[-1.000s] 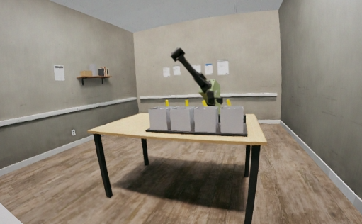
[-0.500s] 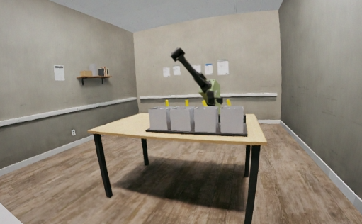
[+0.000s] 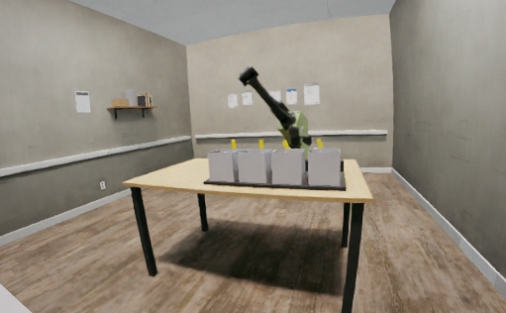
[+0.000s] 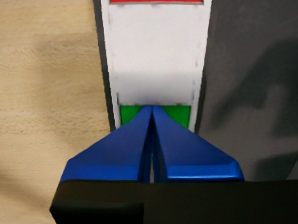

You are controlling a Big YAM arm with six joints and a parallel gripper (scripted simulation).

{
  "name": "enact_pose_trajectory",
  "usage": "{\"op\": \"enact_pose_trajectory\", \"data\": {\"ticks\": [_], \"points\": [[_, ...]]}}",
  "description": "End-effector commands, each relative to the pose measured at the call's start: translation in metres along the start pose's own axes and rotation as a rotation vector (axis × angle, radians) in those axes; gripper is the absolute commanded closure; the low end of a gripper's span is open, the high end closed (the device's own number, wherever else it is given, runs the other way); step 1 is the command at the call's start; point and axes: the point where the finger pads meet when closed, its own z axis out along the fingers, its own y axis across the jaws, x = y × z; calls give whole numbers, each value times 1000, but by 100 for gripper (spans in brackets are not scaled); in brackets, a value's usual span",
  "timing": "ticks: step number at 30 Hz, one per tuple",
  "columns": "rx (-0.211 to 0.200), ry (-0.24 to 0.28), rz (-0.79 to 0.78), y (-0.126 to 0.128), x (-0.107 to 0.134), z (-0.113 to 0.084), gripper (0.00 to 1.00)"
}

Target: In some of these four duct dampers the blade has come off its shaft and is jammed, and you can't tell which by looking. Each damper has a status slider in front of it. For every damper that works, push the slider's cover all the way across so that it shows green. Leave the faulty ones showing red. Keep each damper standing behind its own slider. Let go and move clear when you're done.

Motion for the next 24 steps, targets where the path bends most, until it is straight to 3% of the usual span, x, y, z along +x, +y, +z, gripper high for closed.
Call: {"op": "enact_pose_trajectory", "data": {"ticks": [1, 9, 13, 24], "points": [[6, -23, -9, -2, -11, -3, 100], [20, -26, -16, -6, -7, -6, 100], [3, -4, -4, 1, 6, -3, 100], [2, -7, -5, 3, 6, -4, 100]]}}
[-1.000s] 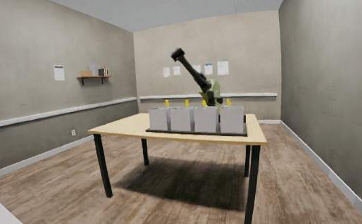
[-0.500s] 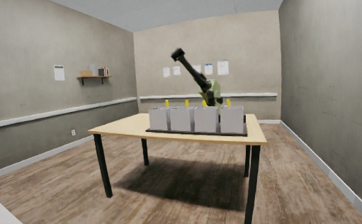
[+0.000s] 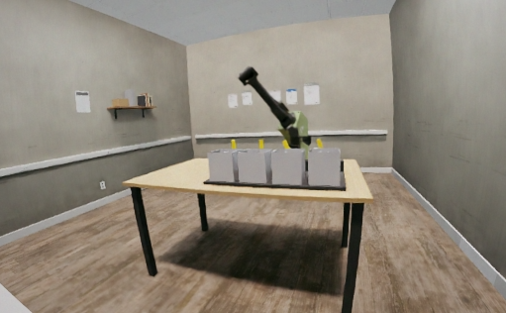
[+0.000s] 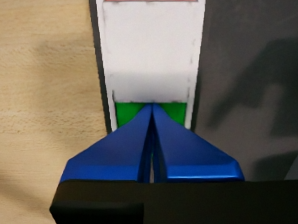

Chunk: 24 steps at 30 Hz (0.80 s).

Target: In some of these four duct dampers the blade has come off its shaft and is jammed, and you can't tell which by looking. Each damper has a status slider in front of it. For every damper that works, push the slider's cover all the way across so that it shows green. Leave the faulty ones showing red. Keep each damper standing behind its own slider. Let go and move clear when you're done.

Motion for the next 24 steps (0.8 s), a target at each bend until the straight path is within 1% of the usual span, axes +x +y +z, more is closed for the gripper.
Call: {"op": "enact_pose_trajectory", "data": {"ticks": [1, 3, 7, 13, 15, 16, 20, 24], "points": [[-8, 0, -6, 7, 4, -5, 100], [-4, -8, -5, 7, 0, -9, 100], [-3, -8, -4, 6, 0, -17, 100], [1, -8, -2, 4, -1, -34, 100], [1, -8, -2, 4, -1, -34, 100], [8, -9, 4, -1, -2, -36, 100], [5, -9, 2, 1, -1, -43, 100], [4, -9, 1, 1, -1, -45, 100]]}}
